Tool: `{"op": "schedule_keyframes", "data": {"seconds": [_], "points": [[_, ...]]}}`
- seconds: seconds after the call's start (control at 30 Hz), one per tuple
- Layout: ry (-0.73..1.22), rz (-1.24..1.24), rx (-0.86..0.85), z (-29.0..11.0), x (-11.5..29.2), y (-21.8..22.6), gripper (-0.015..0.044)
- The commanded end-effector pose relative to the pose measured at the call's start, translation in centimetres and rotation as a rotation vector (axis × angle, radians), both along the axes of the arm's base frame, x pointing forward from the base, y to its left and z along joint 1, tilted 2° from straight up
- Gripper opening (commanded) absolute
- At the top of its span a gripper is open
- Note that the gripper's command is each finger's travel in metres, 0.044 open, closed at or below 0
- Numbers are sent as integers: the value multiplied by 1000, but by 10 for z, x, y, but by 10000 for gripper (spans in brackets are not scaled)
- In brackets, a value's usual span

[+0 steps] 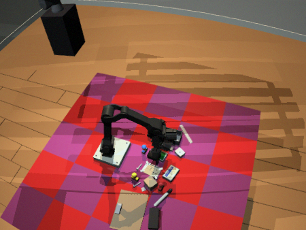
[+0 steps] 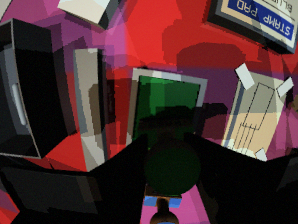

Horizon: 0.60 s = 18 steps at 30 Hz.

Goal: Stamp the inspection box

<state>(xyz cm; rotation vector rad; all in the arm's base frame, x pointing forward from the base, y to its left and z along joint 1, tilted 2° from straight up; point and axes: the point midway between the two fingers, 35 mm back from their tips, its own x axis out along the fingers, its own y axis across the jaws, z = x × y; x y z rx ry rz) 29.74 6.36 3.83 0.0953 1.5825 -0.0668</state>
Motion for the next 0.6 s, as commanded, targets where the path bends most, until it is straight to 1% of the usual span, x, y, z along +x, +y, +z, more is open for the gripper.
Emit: {"op": "schedule_keyframes", "data": {"seconds": [0.0,0.57], "points": [[-2,0,4,3,1,1,0],[-2,0,4,15,1,1,0]]}}
